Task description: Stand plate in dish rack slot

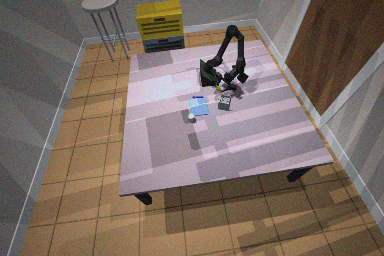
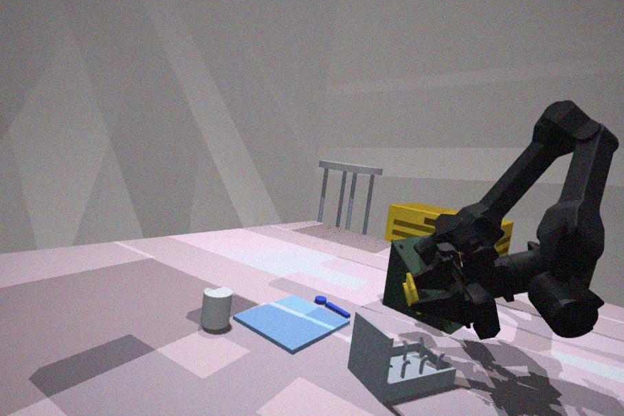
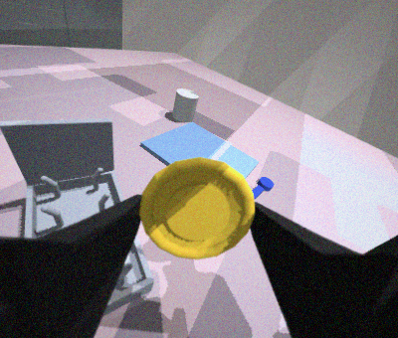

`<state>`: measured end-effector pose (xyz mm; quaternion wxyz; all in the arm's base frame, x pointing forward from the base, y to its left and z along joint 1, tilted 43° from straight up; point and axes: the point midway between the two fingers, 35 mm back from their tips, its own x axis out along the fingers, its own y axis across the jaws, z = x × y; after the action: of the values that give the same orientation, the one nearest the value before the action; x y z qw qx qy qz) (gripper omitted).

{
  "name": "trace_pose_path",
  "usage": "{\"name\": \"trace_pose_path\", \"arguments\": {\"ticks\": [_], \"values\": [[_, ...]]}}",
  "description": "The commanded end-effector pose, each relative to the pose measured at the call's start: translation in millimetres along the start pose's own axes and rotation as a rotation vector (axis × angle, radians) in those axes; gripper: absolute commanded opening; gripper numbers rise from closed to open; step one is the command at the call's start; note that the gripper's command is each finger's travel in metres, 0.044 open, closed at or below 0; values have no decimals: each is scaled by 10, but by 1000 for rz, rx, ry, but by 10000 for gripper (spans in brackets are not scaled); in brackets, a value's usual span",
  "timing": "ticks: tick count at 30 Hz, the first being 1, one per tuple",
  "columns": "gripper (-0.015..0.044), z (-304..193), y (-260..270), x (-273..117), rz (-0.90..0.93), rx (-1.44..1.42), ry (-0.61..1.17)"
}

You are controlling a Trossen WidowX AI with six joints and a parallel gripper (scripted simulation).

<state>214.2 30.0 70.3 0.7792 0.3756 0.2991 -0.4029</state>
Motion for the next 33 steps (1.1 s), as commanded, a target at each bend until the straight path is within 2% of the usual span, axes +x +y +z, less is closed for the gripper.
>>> {"name": "trace_pose_path", "arguments": {"ticks": [1, 27, 33], "values": [[0, -9, 32, -23, 54, -7, -42], [0, -126, 205, -402, 521, 16, -313], [0, -131, 205, -432, 548, 23, -324]]}}
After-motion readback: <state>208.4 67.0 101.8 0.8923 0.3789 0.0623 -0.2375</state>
